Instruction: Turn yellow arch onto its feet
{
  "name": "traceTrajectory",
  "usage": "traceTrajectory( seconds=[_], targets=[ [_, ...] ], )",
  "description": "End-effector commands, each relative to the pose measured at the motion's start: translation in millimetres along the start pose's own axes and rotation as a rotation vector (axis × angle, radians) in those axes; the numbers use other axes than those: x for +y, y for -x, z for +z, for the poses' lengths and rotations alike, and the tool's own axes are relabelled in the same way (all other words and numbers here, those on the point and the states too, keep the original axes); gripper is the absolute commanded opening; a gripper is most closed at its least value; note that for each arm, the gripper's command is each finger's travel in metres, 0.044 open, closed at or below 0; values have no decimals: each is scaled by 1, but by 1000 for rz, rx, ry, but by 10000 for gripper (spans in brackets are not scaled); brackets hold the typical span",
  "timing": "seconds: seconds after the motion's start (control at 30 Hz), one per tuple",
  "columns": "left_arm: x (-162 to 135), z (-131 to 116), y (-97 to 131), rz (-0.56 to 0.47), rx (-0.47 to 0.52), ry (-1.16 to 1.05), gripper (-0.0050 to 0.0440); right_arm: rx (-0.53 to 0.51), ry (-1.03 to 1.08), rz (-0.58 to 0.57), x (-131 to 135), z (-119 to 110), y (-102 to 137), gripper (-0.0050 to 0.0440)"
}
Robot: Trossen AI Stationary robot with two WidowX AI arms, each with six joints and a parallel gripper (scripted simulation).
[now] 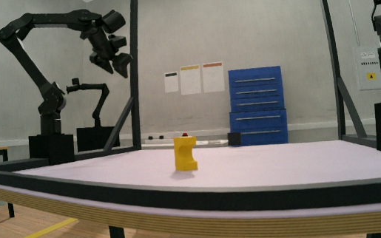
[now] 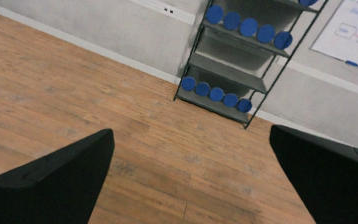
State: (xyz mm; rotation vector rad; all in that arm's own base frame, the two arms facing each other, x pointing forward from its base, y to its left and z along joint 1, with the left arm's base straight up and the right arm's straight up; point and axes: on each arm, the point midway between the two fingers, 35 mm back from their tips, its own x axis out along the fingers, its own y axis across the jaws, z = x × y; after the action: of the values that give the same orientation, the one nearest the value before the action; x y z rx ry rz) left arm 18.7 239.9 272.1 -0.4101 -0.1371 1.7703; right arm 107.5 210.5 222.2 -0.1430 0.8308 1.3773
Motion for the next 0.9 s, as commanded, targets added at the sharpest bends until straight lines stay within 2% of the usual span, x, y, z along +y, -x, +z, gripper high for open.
traceTrajectory(
  seconds=[0.0, 0.6, 0.7, 0.87],
  targets=[
    [-1, 6, 2, -5, -14, 9, 400, -15, 14, -2, 2, 5, 3, 400],
    [-1, 6, 2, -5, -14, 9, 400, -15, 14, -2, 2, 5, 3, 400],
    [-13, 3, 0, -55, 25, -52, 400, -6, -6, -21, -6, 2, 5, 400],
    [-43, -19, -5, -202, 153, -247, 400, 9, -74, -105, -35, -8, 14, 400]
  ],
)
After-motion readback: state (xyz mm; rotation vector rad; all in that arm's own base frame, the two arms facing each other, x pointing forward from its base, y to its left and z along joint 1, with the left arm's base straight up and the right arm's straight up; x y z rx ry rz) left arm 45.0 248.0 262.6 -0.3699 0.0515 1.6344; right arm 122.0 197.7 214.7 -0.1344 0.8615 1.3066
